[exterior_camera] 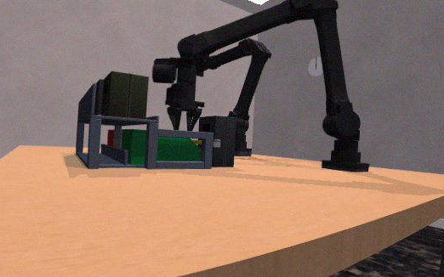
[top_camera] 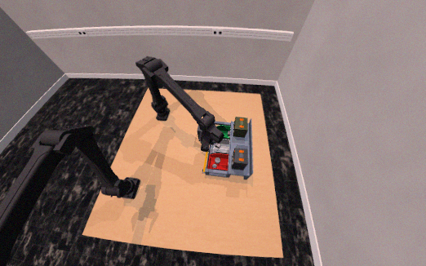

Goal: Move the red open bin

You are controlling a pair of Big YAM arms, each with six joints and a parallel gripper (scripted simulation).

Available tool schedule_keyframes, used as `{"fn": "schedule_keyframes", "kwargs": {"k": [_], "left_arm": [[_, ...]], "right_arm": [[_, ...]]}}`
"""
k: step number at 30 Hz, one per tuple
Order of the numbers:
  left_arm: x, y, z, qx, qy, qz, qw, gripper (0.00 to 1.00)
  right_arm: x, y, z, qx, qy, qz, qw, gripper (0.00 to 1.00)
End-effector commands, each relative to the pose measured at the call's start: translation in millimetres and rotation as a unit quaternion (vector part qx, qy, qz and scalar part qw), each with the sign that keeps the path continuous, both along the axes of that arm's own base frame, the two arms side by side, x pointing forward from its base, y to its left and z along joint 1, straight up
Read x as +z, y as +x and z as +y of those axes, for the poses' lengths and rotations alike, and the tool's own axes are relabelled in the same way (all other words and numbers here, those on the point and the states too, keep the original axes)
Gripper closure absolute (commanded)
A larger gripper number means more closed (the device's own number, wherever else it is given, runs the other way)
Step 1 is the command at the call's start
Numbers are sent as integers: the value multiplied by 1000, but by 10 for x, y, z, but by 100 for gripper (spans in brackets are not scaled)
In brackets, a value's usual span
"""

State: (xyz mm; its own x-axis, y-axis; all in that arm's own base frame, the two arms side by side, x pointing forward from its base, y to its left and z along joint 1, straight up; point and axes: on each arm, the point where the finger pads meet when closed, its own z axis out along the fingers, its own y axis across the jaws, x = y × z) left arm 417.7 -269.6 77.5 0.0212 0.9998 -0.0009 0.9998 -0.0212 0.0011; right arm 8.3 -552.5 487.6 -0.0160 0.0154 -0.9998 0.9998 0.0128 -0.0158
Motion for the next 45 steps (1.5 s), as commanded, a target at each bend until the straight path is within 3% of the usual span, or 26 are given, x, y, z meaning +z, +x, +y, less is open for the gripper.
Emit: {"fn": "schedule_keyframes", "kwargs": {"k": [1,45], "left_arm": [[-42,10,-36,1,-1,-2,1000,57],[-25,-11,-24,3,-2,-3,1000,57]], "right_arm": [[129,-56,76,-3,-8,-8,1000,0],[129,-56,76,-3,-8,-8,1000,0]]}}
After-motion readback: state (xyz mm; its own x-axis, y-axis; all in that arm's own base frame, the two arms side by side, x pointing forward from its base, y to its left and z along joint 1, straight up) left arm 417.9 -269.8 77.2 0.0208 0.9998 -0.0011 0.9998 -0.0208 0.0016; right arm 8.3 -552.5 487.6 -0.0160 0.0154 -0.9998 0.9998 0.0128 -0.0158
